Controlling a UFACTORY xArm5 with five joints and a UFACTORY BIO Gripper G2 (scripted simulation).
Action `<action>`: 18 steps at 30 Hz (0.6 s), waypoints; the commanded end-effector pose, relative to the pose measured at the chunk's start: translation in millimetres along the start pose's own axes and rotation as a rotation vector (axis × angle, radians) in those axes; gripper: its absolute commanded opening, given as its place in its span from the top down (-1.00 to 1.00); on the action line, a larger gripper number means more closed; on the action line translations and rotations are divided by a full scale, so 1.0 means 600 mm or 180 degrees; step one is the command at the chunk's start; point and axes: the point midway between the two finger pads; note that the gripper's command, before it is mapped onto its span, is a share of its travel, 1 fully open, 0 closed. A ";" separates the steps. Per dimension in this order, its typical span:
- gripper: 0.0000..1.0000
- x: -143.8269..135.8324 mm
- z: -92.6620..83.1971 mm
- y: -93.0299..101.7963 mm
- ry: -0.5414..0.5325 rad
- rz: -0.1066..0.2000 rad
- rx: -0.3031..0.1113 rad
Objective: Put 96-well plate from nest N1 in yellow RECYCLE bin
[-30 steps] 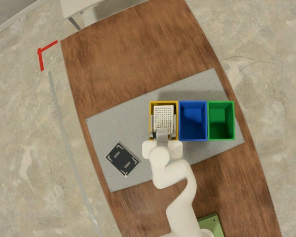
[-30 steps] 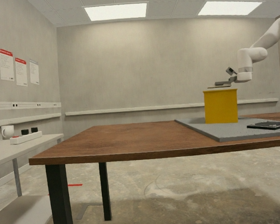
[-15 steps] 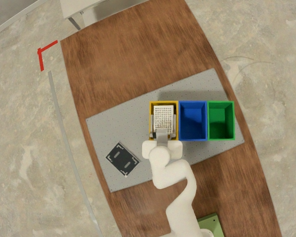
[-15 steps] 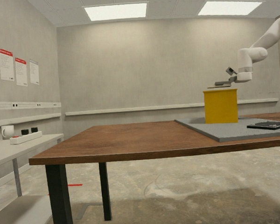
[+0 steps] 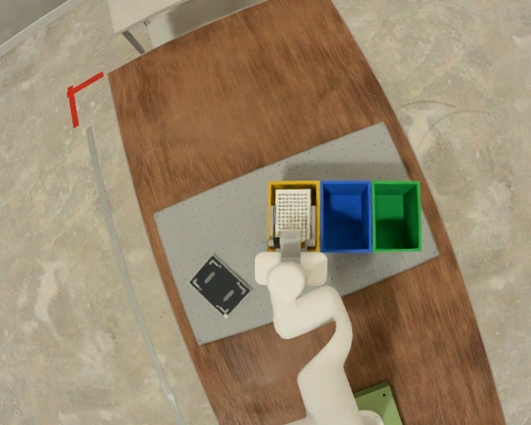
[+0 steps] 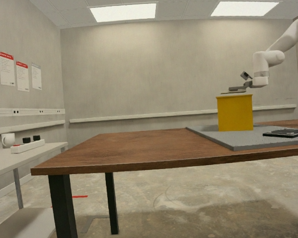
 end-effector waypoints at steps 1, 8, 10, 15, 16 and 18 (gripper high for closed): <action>1.00 0.001 0.001 -0.007 0.0000 0.0005 -0.0010; 1.00 0.001 0.001 -0.026 0.0000 0.0005 -0.0010; 1.00 0.001 0.001 -0.032 0.0000 0.0005 -0.0010; 1.00 0.002 0.001 -0.040 0.0000 0.0005 -0.0010; 1.00 0.002 0.001 -0.043 0.0000 0.0005 -0.0010; 1.00 0.002 0.001 -0.048 0.0000 0.0005 -0.0010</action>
Point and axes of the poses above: the point midway between the two finger pads, its own z axis out along the fingers, its own x axis across the jaws, y = z × x, and after that the axes turned 1 degree about -z, right-handed
